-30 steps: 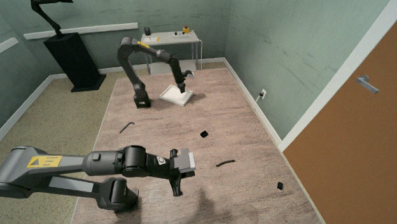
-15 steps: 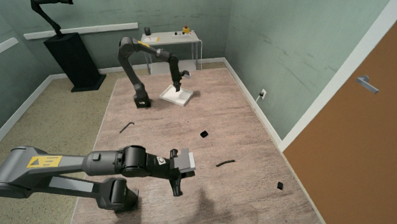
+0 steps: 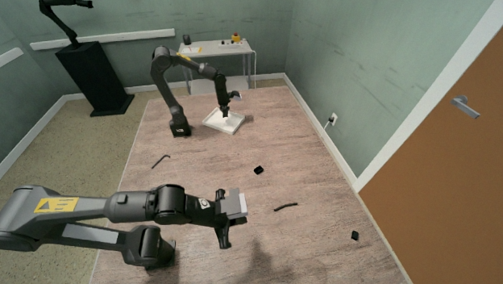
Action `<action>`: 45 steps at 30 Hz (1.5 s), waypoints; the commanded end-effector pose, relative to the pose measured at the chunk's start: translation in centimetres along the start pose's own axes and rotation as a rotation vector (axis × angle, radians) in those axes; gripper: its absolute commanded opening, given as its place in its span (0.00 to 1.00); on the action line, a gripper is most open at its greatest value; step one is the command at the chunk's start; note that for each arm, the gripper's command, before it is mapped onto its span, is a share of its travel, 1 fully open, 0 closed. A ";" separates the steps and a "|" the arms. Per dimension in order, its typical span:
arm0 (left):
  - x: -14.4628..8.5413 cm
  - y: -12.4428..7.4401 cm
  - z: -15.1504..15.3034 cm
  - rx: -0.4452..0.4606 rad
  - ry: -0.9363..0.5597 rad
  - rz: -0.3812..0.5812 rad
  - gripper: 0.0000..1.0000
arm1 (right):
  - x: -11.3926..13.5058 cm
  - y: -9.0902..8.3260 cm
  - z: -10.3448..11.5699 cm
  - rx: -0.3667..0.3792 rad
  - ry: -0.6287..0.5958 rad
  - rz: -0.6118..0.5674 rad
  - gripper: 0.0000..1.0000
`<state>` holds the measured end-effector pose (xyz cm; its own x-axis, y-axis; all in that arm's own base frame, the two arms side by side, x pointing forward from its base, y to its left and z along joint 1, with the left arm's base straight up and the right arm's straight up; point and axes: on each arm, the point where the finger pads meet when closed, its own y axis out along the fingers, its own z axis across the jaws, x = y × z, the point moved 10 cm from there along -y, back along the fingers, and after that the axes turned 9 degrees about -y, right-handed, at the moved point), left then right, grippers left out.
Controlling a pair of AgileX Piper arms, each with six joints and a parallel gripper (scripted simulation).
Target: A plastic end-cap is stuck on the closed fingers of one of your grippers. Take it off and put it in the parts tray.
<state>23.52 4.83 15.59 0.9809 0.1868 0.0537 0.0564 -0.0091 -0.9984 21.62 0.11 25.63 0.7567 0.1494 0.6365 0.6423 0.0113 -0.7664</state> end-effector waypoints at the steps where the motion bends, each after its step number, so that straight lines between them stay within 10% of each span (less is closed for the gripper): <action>1: 0.0 -0.1 0.0 0.000 0.000 -0.003 0.00 | 0.0 0.0 0.0 0.000 0.000 -0.002 0.00; 45: -0.3 4.0 0.2 0.006 0.003 0.001 0.00 | 0.0 0.0 0.0 0.000 0.000 -0.002 0.00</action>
<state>23.44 4.91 11.54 0.9816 0.1841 0.0516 0.0532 -0.0038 -0.9986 21.62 0.11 25.63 0.7567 0.1494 0.6365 0.6423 0.0113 -0.7664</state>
